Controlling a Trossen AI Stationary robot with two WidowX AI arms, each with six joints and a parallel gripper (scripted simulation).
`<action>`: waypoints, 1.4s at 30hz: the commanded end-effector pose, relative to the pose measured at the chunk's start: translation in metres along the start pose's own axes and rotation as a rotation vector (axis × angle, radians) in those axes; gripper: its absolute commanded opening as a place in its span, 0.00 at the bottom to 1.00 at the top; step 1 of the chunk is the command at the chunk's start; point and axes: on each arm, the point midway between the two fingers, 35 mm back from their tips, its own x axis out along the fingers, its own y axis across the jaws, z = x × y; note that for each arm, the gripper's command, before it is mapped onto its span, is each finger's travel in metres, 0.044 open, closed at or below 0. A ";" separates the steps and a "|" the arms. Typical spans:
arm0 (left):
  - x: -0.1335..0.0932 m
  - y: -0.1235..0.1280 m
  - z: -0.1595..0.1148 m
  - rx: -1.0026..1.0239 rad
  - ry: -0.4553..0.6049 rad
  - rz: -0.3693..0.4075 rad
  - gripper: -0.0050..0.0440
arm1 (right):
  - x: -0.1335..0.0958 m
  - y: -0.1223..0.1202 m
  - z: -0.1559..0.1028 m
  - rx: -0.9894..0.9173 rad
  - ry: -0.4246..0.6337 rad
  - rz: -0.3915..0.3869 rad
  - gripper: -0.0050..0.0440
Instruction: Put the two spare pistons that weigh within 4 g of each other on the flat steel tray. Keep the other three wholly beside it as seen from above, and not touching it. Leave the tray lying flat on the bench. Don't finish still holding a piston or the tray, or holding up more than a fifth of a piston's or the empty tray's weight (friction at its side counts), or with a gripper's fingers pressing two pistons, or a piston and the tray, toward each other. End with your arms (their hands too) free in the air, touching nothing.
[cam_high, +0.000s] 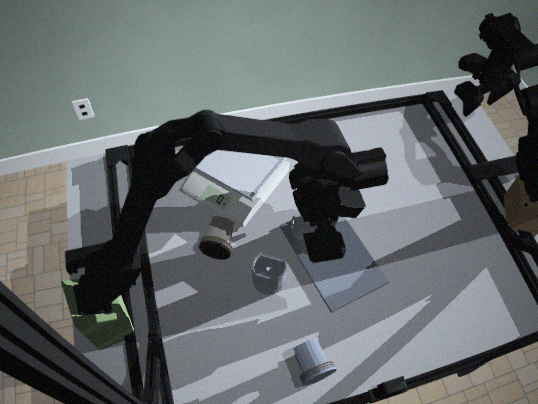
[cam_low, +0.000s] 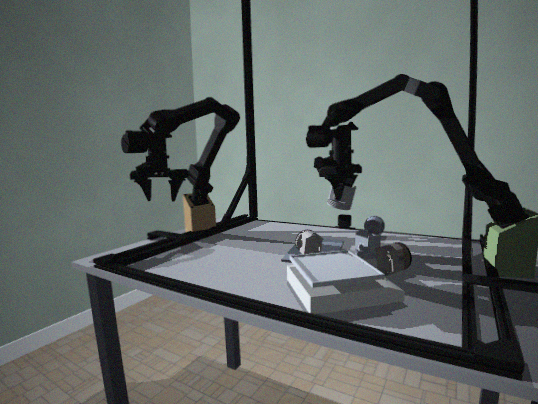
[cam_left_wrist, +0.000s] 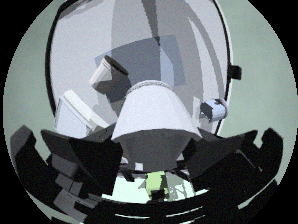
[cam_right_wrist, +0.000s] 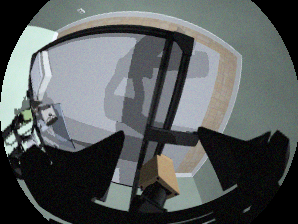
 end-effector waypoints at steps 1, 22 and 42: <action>-0.004 -0.011 0.019 -0.001 -0.013 0.002 0.43 | 0.000 0.000 0.000 -0.001 -0.001 0.002 1.00; -0.004 -0.050 0.078 0.078 -0.010 0.012 0.43 | 0.000 0.000 0.000 -0.001 -0.001 0.002 1.00; -0.004 -0.050 0.078 0.500 0.008 0.071 0.43 | 0.000 0.000 0.000 -0.001 -0.001 0.002 1.00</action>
